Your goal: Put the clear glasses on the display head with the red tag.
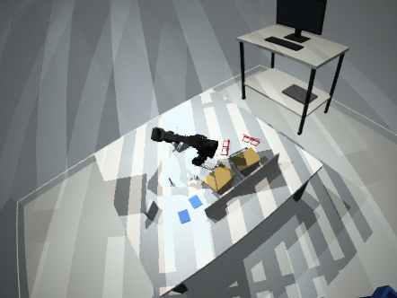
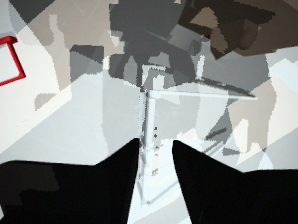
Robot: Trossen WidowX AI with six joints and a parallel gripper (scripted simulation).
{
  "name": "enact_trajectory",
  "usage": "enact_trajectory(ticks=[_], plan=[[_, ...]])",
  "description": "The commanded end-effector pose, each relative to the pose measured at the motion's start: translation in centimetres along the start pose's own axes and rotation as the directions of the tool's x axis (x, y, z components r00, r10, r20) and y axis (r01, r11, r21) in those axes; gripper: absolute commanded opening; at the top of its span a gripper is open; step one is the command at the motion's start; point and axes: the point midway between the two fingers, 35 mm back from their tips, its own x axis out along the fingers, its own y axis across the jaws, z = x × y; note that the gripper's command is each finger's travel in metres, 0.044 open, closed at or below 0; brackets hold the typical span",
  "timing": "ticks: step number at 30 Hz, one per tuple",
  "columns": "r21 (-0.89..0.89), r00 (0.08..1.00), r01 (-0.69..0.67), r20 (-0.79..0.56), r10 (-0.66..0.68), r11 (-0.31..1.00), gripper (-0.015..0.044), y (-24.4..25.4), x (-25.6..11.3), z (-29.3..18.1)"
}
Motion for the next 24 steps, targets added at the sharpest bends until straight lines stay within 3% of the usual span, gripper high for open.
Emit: enact_trajectory(ticks=[1,24], plan=[[-0.006,1.0,-0.005,-0.001,0.005,1.0,0.012,0.0,0.0,0.0],[-0.006,1.0,-0.005,-0.001,0.005,1.0,0.012,0.4,3.6,0.2]])
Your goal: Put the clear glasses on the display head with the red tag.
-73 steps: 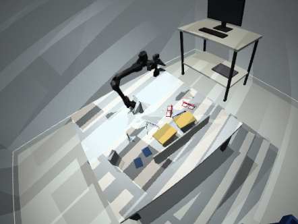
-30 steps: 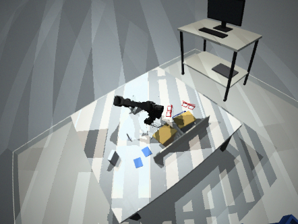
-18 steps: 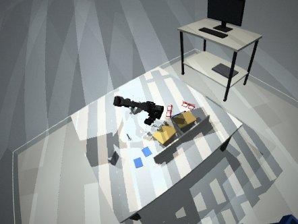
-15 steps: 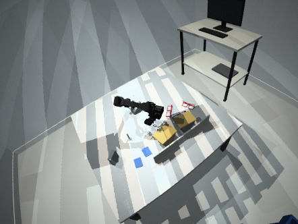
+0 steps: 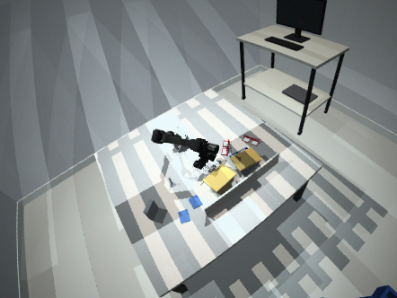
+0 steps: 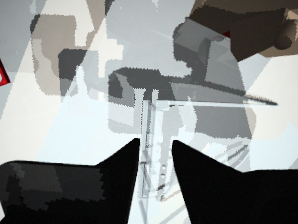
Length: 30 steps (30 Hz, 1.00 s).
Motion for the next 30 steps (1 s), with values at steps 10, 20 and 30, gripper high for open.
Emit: enact_trajectory(ticks=[10,20,30], plan=[[-0.009,1.0,0.007,-0.004,-0.007,1.0,0.012,0.2,2.3,-0.2],[-0.009,1.0,0.008,-0.005,-0.008,1.0,0.012,0.1,3.0,-0.3],[-0.005,1.0,0.003,-0.006,-0.003,1.0,0.0074,0.0,3.0,-0.3]])
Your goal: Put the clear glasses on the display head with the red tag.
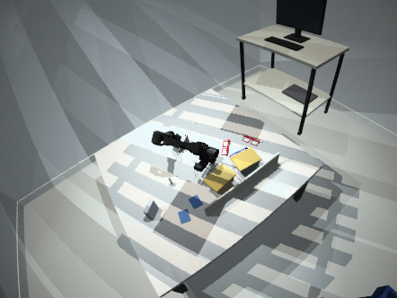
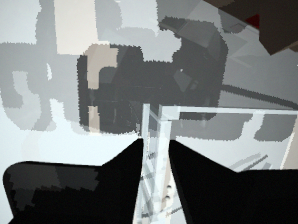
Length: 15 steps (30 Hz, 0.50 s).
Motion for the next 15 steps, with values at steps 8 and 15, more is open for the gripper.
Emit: enact_trajectory(ticks=[8,15], plan=[[0.001,1.0,0.0,0.0,0.0,1.0,0.002,0.03,0.0,0.01],[0.001,1.0,0.0,0.0,0.0,1.0,0.0,0.03,0.0,0.01]])
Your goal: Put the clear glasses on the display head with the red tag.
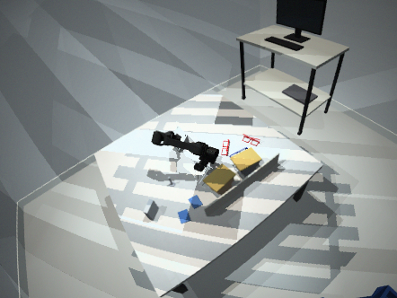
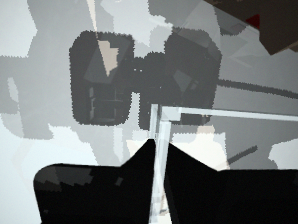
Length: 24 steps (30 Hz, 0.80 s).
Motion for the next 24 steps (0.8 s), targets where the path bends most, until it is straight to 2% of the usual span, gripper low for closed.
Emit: enact_trajectory(ticks=[1,20,24], plan=[[0.001,1.0,0.0,0.0,0.0,1.0,0.0,0.0,-0.1,0.0],[-0.004,1.0,0.0,0.003,0.0,1.0,0.0,-0.1,-9.4,0.4],[-0.004,1.0,0.001,0.002,-0.001,1.0,0.0,-0.2,-10.1,0.4]])
